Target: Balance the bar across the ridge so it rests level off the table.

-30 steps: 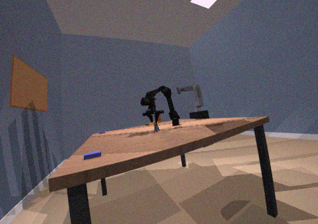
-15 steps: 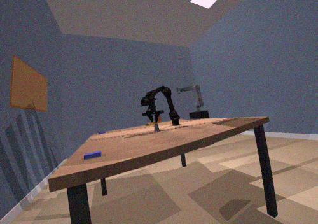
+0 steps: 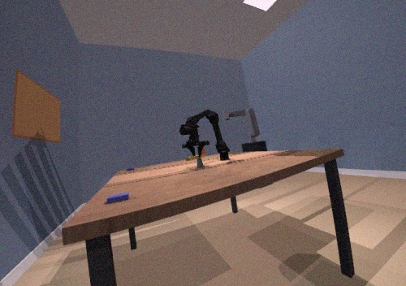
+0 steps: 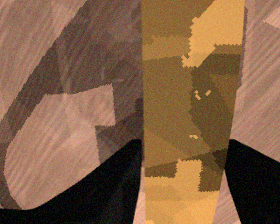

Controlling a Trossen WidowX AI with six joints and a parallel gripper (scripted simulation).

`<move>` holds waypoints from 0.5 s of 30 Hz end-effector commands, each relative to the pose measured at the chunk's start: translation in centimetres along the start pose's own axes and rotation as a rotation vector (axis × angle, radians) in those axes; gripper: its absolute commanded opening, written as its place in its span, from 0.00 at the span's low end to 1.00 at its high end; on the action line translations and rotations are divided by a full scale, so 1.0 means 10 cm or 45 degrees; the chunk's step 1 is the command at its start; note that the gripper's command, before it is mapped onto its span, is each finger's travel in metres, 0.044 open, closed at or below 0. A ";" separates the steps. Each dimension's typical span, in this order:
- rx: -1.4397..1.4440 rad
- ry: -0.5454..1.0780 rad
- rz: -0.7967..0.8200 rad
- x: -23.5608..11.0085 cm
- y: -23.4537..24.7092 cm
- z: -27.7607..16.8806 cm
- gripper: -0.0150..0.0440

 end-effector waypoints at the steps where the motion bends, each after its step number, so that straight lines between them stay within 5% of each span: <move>1: 0.000 0.000 0.000 0.00 0.00 0.00 0.57; 7: 0.000 0.000 0.000 0.00 0.00 0.00 0.57; 15: 0.000 0.000 0.000 0.00 0.00 0.00 0.92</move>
Point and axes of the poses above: the point midway between the two fingers, 35 mm back from their tips, its own x axis out along the fingers, its own y axis across the jaws, z = x × y, the point moved 9 cm from there along -x, back along the fingers, and after that the axes turned 12 degrees about -x, right-handed, at the moved point
